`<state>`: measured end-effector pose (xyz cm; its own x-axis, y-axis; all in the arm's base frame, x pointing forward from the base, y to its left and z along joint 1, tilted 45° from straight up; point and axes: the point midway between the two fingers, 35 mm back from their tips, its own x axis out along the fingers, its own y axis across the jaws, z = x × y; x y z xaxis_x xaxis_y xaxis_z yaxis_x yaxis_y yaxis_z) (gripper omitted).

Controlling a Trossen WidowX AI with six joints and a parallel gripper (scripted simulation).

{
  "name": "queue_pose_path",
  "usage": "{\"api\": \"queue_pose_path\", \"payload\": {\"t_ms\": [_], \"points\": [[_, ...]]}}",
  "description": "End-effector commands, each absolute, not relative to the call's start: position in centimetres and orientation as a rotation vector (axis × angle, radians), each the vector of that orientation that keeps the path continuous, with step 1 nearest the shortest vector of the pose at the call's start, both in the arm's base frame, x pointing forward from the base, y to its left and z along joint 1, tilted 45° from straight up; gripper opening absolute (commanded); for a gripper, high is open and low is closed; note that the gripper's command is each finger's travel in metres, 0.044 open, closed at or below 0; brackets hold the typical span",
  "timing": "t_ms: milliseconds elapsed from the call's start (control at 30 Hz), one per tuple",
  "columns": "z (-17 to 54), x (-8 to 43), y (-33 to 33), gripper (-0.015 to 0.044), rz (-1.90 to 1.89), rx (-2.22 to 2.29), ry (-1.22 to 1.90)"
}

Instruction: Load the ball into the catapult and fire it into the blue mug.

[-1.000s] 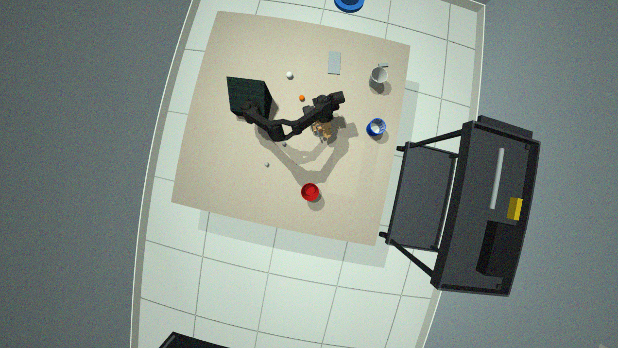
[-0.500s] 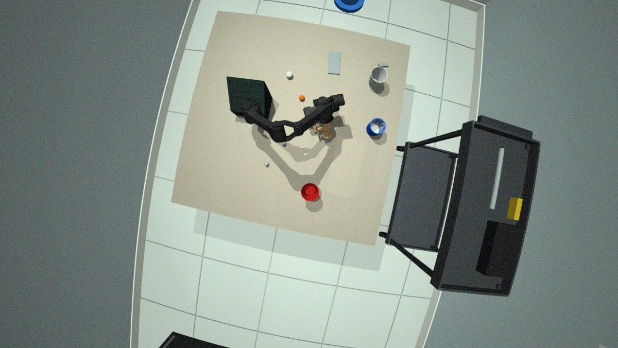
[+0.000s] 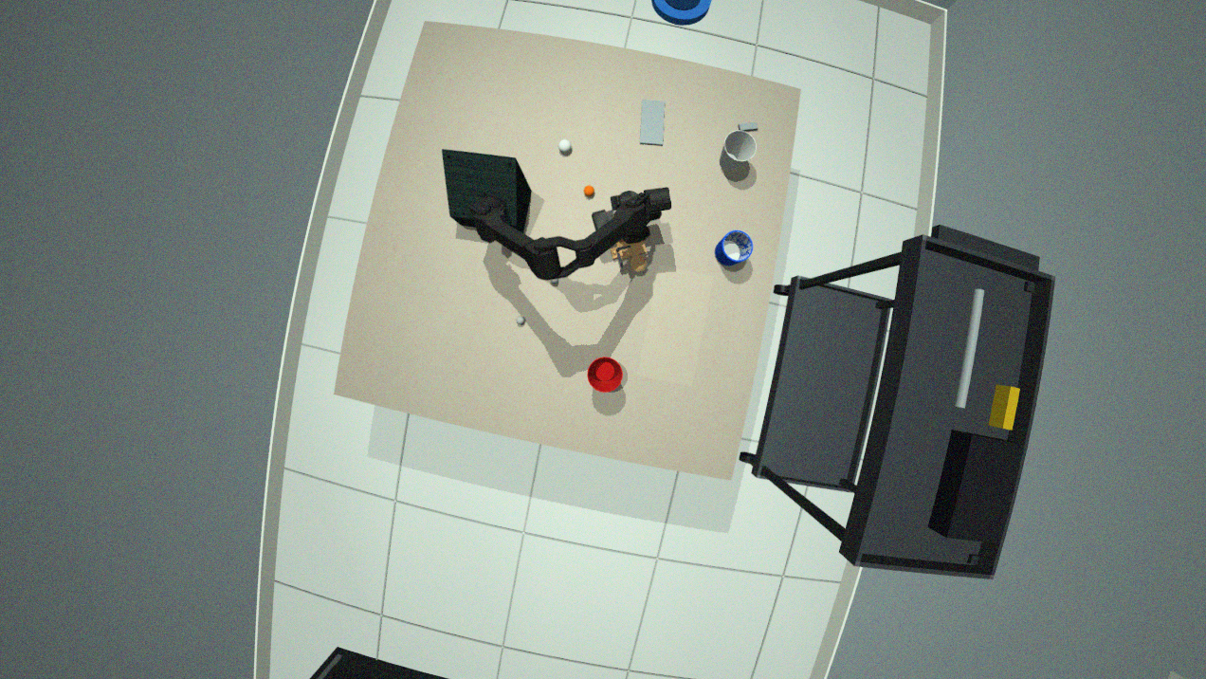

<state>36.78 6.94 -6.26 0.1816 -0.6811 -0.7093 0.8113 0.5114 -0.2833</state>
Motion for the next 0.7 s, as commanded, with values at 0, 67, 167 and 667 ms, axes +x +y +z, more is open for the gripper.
{"api": "queue_pose_path", "payload": {"t_ms": [0,67,167,667], "points": [[-6.2,36.8,6.9,0.0000,-1.062,0.172,0.900],[-6.2,36.8,6.9,0.0000,-1.062,0.172,0.900],[-6.2,36.8,6.9,0.0079,-1.062,0.172,0.900],[-3.5,36.3,9.9,0.0440,-1.058,0.175,0.904]]}}
